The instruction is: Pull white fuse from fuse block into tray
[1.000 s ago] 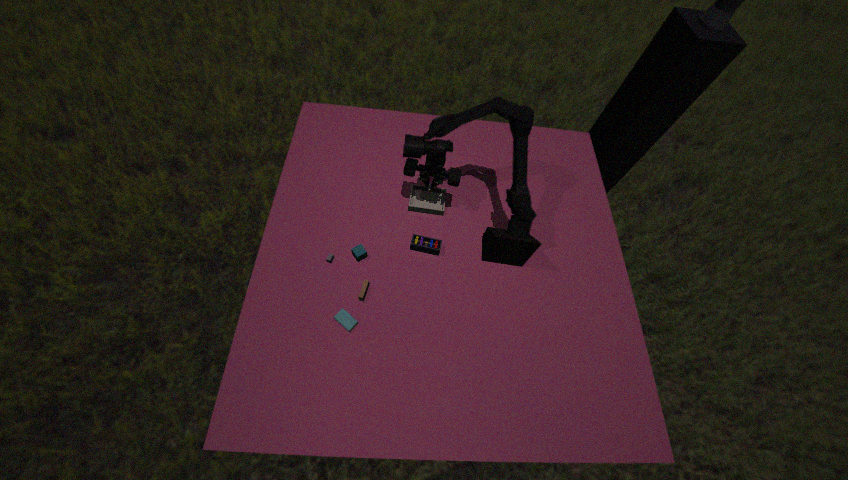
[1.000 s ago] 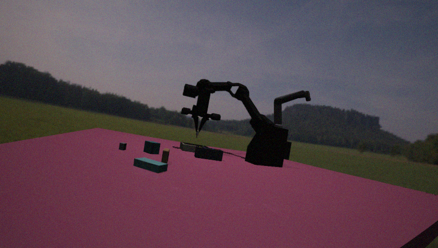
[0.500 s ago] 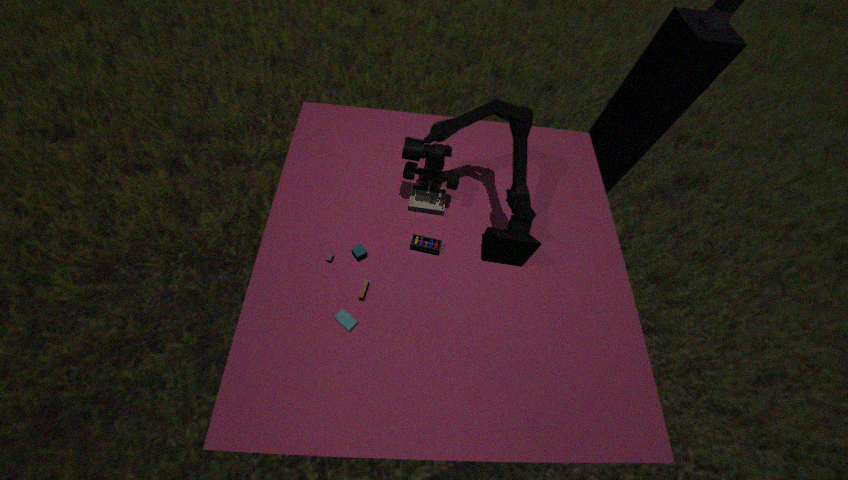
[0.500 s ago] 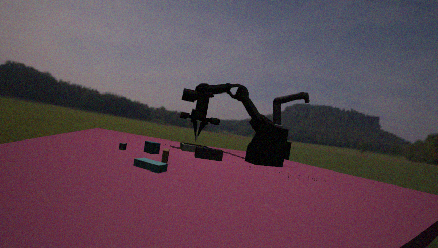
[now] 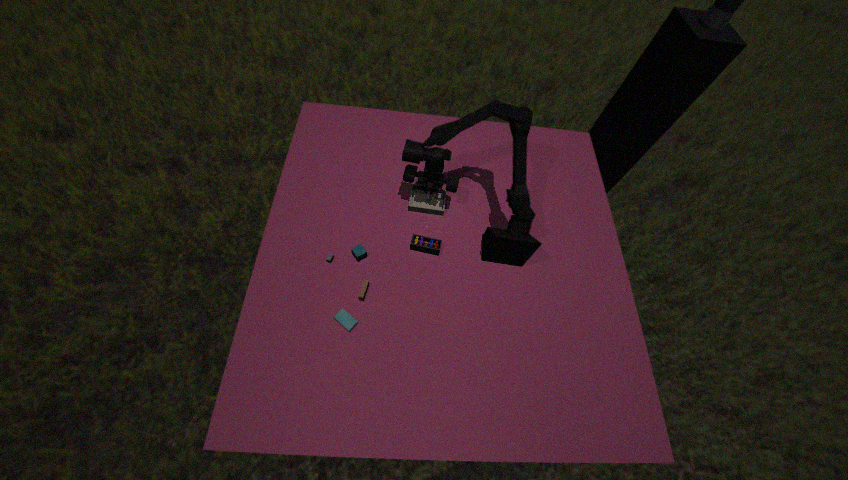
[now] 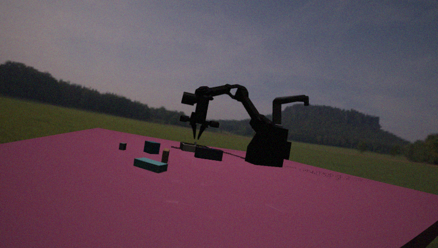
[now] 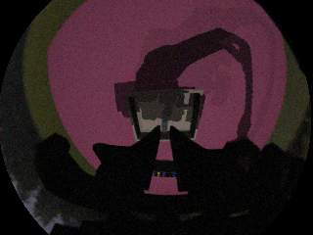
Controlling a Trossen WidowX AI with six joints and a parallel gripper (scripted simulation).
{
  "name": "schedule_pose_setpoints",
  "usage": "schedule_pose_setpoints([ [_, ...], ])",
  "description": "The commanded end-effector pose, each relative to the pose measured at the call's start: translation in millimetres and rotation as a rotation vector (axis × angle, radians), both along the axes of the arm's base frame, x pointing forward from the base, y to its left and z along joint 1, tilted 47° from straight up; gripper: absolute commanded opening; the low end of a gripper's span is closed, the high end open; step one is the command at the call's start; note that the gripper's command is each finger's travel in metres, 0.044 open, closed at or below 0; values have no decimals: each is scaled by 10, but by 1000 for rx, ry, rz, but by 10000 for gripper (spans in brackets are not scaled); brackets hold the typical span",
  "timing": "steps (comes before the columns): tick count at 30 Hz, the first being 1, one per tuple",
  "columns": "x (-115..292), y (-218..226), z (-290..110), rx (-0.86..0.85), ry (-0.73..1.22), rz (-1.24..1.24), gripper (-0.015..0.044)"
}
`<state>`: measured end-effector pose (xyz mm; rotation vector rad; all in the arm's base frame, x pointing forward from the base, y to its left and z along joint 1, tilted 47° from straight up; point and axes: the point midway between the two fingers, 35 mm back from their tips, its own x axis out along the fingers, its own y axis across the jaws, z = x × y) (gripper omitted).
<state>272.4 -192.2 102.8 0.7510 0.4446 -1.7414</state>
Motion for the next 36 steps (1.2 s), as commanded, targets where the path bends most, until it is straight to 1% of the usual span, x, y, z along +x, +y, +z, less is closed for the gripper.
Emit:
schedule_pose_setpoints([
  [1,2,1,4,0,-1,-1,157],
  [7,2,1,4,0,-1,-1,315],
  [8,8,22,23,0,0,-1,330],
  [12,53,262,251,-3,5,0,330],
  [36,51,258,236,2,6,1,330],
])
